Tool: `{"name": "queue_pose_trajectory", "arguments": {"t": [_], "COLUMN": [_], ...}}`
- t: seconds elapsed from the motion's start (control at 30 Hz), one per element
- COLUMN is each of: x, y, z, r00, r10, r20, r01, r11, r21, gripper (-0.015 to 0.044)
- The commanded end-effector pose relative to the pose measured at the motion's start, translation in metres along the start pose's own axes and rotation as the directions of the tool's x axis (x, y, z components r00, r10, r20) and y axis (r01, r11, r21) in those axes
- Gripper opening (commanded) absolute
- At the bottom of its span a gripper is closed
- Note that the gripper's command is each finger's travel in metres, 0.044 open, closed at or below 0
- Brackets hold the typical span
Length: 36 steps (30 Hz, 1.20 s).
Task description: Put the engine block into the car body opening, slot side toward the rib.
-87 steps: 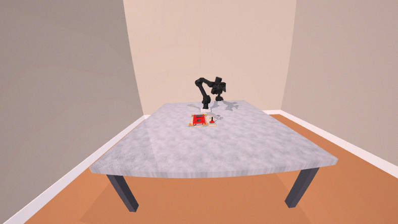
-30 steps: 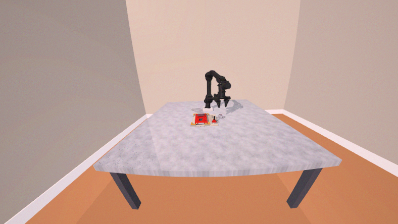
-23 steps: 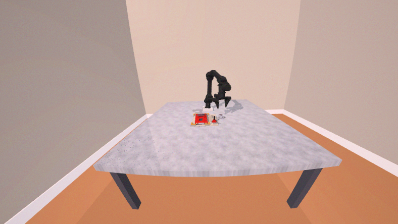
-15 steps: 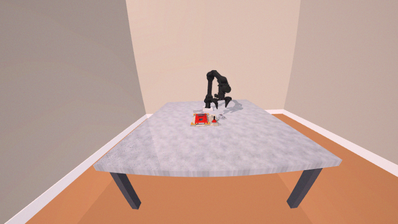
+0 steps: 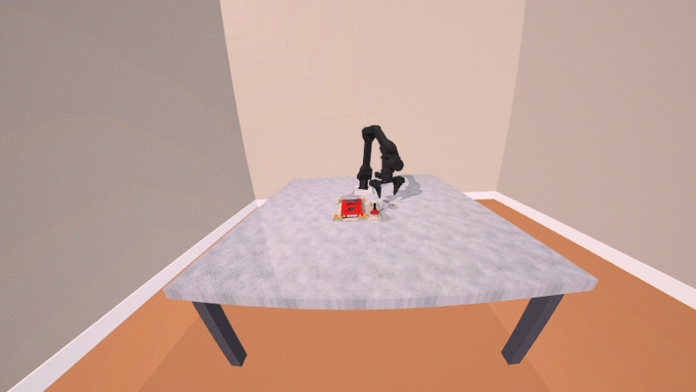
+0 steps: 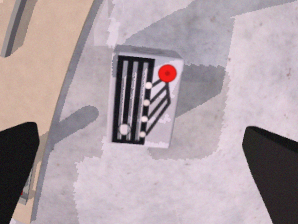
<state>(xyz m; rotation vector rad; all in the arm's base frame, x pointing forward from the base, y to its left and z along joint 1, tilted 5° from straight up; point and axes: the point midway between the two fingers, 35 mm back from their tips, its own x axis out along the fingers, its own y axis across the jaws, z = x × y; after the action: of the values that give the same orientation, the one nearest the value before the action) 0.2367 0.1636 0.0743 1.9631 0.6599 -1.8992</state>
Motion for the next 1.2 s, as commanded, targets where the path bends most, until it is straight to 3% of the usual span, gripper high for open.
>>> {"name": "queue_pose_trajectory", "arguments": {"t": [0.0,0.7,1.03,1.17], "x": [0.011,0.038,0.038,0.038], "y": [0.000,0.000,0.000,0.000], "z": [0.003,0.003,0.003,0.003], "r00": [1.000,1.000,1.000,1.000], "r10": [-0.005,-0.009,-0.009,-0.009], "r20": [0.018,0.019,0.019,0.019], "r01": [0.005,0.009,0.009,0.009], "r11": [1.000,1.000,1.000,1.000], "r21": [0.006,0.000,0.000,0.000], "gripper": [0.0440,0.0440,0.0177,0.0151]}}
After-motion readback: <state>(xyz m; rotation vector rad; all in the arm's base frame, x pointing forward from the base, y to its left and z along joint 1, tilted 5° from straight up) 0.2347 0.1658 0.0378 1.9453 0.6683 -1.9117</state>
